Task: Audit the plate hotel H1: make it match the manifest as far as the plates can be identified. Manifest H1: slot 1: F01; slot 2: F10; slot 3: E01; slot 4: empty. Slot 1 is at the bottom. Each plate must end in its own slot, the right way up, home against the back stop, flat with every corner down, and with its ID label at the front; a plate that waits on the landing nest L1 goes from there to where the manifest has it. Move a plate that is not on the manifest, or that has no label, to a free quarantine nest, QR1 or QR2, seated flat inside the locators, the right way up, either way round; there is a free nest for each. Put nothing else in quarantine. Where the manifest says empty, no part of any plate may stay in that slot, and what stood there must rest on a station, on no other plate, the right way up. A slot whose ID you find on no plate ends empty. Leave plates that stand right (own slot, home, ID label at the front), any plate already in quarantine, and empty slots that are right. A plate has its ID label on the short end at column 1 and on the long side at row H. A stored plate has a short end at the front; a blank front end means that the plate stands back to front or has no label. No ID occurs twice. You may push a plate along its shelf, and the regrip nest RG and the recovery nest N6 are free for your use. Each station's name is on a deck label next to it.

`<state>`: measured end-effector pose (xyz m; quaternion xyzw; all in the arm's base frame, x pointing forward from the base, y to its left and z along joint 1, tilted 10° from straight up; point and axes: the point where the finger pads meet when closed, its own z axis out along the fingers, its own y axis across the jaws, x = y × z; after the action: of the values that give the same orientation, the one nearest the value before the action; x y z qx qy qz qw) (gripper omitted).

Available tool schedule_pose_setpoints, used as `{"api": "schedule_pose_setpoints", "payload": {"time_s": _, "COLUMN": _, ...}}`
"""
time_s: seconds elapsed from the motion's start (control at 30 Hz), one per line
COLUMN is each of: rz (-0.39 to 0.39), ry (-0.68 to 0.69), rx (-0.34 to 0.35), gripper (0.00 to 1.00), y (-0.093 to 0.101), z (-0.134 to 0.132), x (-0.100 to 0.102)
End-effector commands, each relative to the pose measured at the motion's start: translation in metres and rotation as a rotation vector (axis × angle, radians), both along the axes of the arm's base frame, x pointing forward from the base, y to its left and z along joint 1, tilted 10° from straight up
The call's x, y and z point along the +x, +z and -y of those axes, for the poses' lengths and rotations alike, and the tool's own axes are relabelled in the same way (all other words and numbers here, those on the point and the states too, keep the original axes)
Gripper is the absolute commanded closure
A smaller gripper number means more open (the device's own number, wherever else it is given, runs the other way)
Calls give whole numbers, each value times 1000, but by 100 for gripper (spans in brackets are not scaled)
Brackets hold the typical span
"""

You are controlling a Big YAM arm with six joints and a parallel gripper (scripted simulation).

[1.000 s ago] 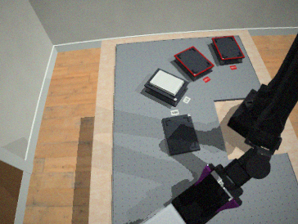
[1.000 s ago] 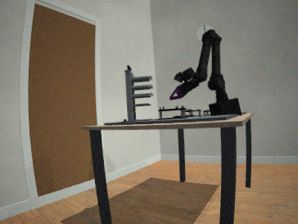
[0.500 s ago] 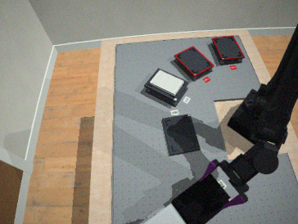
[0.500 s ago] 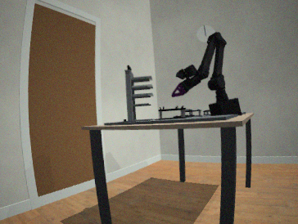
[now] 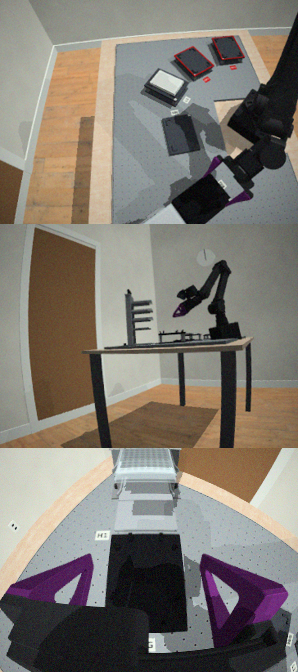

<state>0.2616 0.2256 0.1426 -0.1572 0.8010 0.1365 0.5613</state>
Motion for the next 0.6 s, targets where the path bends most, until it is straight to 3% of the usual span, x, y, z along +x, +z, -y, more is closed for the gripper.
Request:
{"api": "schedule_pose_setpoints", "payload": {"time_s": 0.0, "rz": 32, "ry": 9, "rx": 61, "gripper": 0, "y": 41, "z": -16, "x": 4}}
{"api": "schedule_pose_setpoints", "payload": {"time_s": 0.1, "rz": 33, "ry": 9, "rx": 62, "gripper": 0, "y": 51, "z": -14, "x": 3}}
{"api": "schedule_pose_setpoints", "payload": {"time_s": 0.2, "rz": 24, "ry": 11, "rx": 48, "gripper": 0, "y": 45, "z": -11, "x": 0}}
{"api": "schedule_pose_setpoints", "payload": {"time_s": 0.23, "rz": 34, "ry": 9, "rx": 63, "gripper": 0, "y": 57, "z": -13, "x": 2}}
{"api": "schedule_pose_setpoints", "payload": {"time_s": 0.57, "rz": 35, "ry": 9, "rx": 67, "gripper": 0, "y": 87, "z": -8, "x": -4}}
